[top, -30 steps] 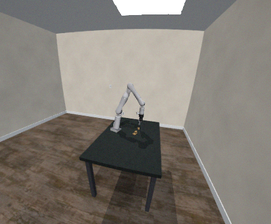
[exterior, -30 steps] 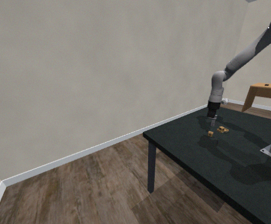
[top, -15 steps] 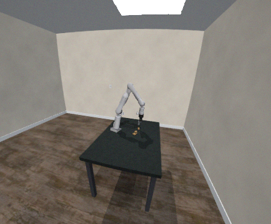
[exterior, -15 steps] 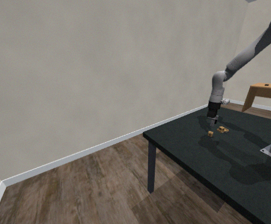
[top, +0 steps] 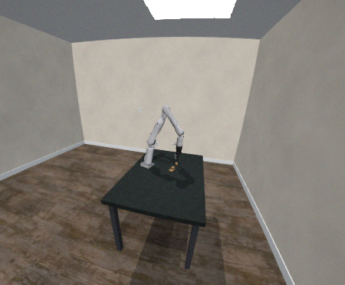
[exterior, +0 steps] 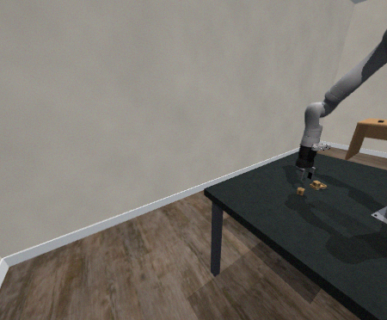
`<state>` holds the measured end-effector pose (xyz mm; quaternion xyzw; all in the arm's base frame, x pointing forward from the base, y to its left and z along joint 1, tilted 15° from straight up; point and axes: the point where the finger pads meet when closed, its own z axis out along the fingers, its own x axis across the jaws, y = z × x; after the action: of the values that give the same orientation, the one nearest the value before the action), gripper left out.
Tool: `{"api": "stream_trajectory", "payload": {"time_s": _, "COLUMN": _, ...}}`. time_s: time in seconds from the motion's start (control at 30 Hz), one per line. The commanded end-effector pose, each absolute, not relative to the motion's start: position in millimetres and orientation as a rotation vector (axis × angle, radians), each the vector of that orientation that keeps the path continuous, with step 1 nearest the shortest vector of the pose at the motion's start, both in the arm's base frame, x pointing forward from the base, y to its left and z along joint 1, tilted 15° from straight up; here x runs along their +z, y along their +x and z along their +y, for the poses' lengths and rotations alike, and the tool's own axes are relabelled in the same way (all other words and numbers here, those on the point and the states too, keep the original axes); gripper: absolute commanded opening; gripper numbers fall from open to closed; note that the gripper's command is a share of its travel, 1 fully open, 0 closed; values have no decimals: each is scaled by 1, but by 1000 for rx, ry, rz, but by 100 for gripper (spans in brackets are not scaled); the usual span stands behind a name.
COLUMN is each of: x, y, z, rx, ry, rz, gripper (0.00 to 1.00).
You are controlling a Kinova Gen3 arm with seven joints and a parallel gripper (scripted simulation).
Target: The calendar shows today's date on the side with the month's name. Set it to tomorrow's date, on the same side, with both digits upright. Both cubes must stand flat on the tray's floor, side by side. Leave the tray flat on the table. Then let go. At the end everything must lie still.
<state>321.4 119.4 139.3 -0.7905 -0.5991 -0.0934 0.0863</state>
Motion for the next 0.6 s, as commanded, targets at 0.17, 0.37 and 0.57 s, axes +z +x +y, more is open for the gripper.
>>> {"api": "stream_trajectory", "payload": {"time_s": 0.17, "x": 138, "y": 320, "z": 121, "rx": -245, "ry": -2516, "rz": -1519, "gripper": 100}}
{"api": "stream_trajectory", "payload": {"time_s": 0.37, "x": 136, "y": 322, "z": 121, "rx": -208, "ry": -2672, "rz": -1186, "gripper": 100}}
{"api": "stream_trajectory", "payload": {"time_s": 0.57, "x": 135, "y": 324, "z": 121, "rx": -177, "ry": -2770, "rz": -900, "gripper": 100}}
